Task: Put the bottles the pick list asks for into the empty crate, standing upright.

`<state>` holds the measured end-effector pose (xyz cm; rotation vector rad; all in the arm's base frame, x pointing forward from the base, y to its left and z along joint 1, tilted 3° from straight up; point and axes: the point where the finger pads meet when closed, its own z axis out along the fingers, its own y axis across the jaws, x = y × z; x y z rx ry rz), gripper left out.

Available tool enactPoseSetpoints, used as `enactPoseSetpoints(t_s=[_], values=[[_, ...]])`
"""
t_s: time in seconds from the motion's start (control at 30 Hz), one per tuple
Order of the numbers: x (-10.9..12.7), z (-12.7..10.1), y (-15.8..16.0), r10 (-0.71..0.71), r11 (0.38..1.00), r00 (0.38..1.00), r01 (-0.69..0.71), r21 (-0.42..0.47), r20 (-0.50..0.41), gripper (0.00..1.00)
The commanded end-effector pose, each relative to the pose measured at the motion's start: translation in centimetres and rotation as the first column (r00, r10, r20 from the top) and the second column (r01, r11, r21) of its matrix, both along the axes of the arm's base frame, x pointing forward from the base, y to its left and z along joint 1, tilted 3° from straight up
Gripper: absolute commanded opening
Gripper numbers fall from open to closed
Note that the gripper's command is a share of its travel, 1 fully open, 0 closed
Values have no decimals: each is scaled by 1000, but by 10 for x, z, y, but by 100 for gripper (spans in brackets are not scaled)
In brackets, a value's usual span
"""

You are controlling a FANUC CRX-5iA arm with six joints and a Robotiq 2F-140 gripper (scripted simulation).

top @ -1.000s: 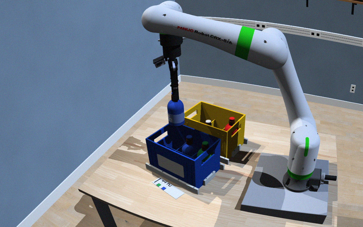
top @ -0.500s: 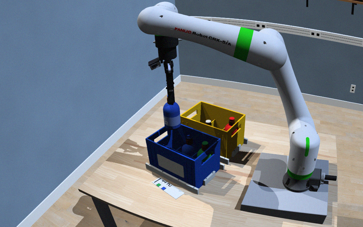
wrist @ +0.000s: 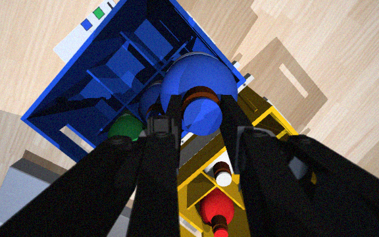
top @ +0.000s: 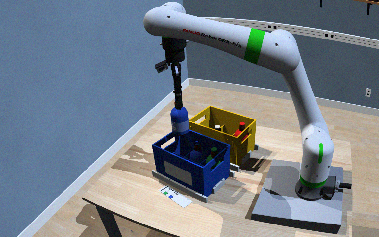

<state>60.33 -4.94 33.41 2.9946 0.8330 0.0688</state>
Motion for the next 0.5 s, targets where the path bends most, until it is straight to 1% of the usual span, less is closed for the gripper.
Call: enactPoseSetpoints(t_s=[0.0,0.47], values=[[0,1,0,0,1000,1000,0,0,3,10],[-1,1,-2,0,1000,1000,0,0,3,10]])
